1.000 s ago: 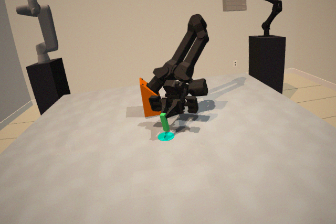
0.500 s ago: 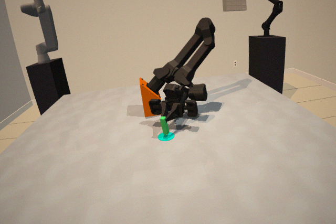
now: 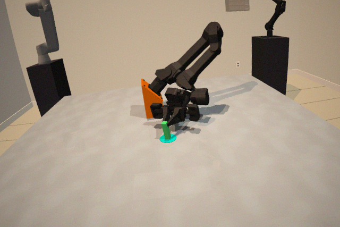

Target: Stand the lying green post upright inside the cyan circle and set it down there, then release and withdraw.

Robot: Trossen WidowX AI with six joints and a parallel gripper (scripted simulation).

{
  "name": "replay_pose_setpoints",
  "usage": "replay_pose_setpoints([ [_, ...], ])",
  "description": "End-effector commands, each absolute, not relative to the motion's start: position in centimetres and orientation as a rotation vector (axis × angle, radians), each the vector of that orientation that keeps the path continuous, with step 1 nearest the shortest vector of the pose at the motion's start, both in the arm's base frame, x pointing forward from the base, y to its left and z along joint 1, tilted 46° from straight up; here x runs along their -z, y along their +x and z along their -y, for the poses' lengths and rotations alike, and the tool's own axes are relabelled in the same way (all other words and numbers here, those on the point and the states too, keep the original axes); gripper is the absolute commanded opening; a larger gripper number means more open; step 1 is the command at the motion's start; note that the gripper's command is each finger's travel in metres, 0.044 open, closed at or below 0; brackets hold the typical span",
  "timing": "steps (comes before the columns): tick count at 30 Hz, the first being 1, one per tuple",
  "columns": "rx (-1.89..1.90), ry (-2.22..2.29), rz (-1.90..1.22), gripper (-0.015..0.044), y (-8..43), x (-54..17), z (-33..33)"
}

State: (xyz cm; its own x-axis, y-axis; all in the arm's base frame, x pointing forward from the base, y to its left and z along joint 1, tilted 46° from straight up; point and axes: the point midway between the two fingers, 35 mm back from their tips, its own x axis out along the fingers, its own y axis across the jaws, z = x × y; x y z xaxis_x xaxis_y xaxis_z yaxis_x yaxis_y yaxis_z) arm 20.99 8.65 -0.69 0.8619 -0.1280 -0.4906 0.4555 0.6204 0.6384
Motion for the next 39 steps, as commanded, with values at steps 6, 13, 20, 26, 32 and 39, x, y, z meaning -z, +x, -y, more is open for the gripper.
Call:
replay_pose_setpoints([
  [6, 0.351, 0.843, -0.419, 0.0127, 21.0, 0.7, -8.6],
  [13, 0.351, 0.843, -0.419, 0.0311, 21.0, 0.7, -8.6],
  [20, 0.352, 0.843, -0.421, 0.04, 21.1, 0.4, -8.5],
  [26, 0.355, 0.842, -0.426, 0.04, 21.6, -0.6, -7.8],
  [32, 0.356, 0.841, -0.427, 0.04, 21.9, -1.7, -7.1],
  [39, 0.353, 0.838, -0.425, 0.04, 22.1, -2.9, -6.1],
])
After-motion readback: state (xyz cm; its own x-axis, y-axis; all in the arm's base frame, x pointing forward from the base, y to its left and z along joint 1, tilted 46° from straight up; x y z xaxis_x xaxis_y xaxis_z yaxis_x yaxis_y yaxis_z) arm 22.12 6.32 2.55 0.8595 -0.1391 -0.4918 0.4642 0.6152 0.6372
